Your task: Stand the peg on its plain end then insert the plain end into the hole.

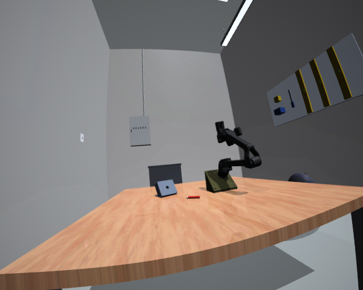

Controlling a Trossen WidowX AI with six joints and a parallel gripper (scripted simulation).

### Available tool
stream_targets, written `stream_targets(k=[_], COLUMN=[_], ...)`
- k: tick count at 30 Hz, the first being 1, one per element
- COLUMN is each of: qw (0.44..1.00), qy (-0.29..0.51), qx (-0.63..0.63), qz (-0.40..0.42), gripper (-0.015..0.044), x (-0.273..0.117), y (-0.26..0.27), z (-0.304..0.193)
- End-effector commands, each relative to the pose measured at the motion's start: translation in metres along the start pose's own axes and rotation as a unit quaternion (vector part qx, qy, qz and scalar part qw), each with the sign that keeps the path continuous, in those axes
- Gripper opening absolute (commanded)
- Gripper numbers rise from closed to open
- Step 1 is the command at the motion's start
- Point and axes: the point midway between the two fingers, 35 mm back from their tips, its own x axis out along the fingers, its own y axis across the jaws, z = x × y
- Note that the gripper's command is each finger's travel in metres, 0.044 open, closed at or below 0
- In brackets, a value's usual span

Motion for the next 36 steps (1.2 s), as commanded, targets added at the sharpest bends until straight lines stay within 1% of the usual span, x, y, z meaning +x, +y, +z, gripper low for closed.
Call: stream_targets(k=[1, 2, 10, 18, 27, 36], qw=[1.0, 1.0, 0.989, 0.96, 0.907, 0.831], qy=[0.001, 0.002, 0.036, 0.077, 0.132, 0.193], qx=[-0.002, -0.009, -0.113, -0.219, -0.334, -0.438], qz=[-0.002, -0.007, -0.084, -0.154, -0.223, -0.283], gripper=[0.0426, 0.044, 0.044, 0.044, 0.044, 0.044], x=[0.0, -0.001, -0.012, -0.028, -0.051, -0.08], y=[-0.001, -0.003, -0.034, -0.065, -0.098, -0.129], z=[0.0, -0.001, -0.016, -0.026, -0.034, -0.037])
